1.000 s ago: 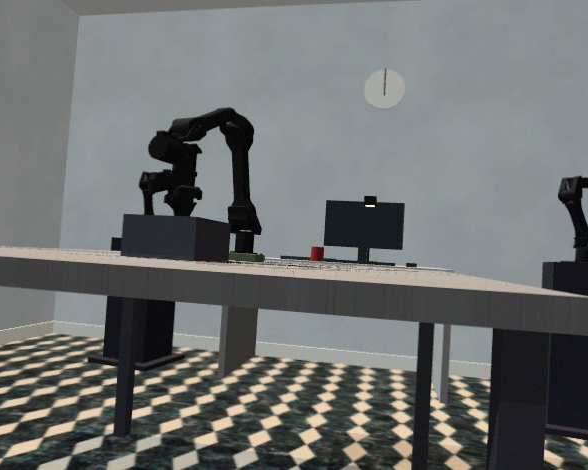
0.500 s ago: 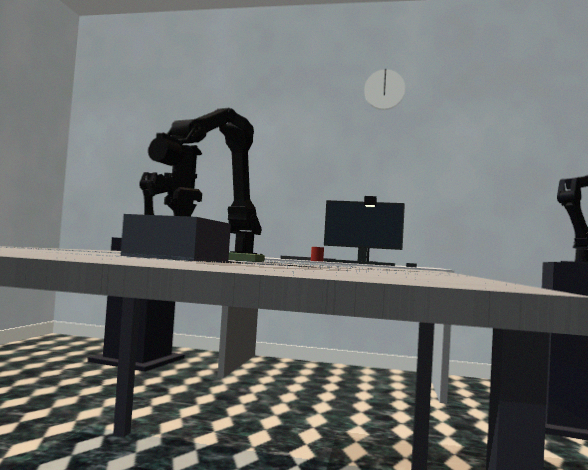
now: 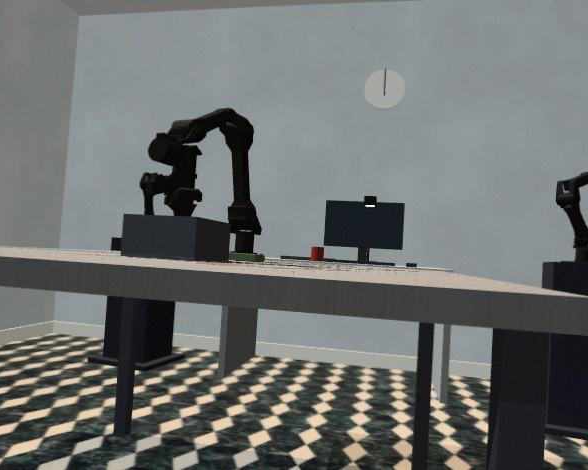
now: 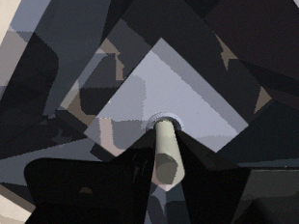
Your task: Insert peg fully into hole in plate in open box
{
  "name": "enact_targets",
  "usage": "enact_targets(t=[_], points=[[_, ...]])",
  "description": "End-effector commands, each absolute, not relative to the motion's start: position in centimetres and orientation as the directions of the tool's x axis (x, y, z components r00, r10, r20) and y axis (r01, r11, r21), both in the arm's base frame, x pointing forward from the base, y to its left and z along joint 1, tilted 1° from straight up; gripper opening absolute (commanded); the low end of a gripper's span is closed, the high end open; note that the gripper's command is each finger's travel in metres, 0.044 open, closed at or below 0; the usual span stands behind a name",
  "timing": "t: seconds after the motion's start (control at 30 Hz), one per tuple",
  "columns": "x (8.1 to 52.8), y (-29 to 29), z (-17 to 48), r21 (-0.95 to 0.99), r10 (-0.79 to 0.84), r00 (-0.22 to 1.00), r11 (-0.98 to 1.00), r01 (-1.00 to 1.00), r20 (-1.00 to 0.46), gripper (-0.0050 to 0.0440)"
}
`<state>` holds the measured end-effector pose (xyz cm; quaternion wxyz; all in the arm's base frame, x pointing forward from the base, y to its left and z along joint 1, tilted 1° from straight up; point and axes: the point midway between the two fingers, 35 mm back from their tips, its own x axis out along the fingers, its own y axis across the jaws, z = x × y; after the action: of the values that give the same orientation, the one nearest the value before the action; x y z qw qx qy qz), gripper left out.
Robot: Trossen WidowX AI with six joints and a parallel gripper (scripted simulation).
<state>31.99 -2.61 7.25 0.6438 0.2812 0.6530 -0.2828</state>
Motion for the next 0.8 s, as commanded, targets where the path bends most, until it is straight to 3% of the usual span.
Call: enact_targets(t=[0.0, 0.4, 0.6, 0.77], points=[[32.0, -2.67, 7.14, -0.009, 0.002, -0.014, 0.683, 0.731, -1.0, 0.0], [31.99, -2.61, 7.24, -0.008, 0.003, -0.013, 0.682, 0.731, -1.0, 0.0], [31.99, -2.61, 7.24, -0.008, 0.003, -0.013, 0.682, 0.731, -1.0, 0.0144], [31.99, -2.61, 7.24, -0.008, 0.003, -0.013, 0.682, 0.731, -1.0, 0.015]])
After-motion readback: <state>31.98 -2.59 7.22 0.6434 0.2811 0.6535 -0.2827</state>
